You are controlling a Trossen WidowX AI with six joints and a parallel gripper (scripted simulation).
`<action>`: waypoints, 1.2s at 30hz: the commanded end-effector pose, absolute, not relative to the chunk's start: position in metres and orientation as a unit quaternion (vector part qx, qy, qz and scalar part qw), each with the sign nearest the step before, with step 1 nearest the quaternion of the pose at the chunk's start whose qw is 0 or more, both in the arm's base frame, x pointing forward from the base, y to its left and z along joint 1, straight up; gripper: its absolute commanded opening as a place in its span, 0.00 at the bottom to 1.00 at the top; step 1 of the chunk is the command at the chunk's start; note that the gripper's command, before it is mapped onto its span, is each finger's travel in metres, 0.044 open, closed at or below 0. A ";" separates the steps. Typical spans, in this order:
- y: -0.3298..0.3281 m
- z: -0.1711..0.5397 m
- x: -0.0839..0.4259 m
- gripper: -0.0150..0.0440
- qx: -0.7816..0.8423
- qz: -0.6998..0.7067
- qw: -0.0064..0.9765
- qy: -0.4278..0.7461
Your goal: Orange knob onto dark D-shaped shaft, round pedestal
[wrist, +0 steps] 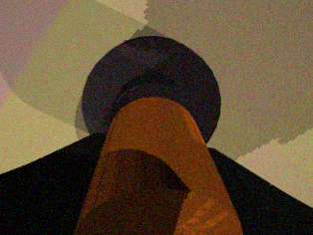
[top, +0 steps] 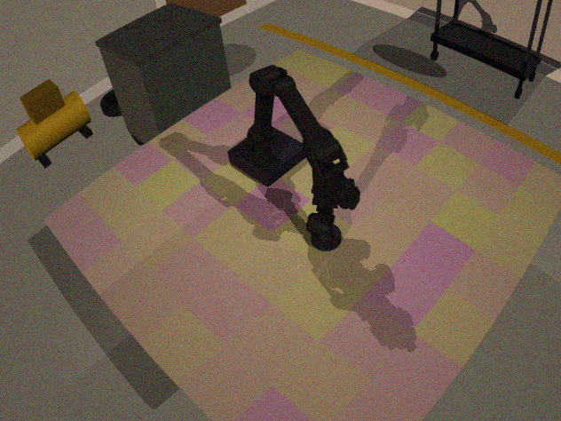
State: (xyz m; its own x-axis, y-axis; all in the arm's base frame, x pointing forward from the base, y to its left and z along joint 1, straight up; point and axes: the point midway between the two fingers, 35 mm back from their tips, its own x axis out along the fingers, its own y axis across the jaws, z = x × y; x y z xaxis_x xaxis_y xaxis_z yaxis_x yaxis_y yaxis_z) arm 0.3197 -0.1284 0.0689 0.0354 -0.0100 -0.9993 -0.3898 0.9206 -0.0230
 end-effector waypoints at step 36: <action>-0.129 0.068 0.319 0.25 -0.221 0.206 0.685 0.663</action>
State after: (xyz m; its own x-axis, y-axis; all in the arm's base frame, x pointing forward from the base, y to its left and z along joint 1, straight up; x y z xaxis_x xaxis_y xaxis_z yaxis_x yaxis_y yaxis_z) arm 0.3195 -0.1282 0.0688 0.0356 -0.0098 -0.9993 -0.5722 0.8196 -0.0284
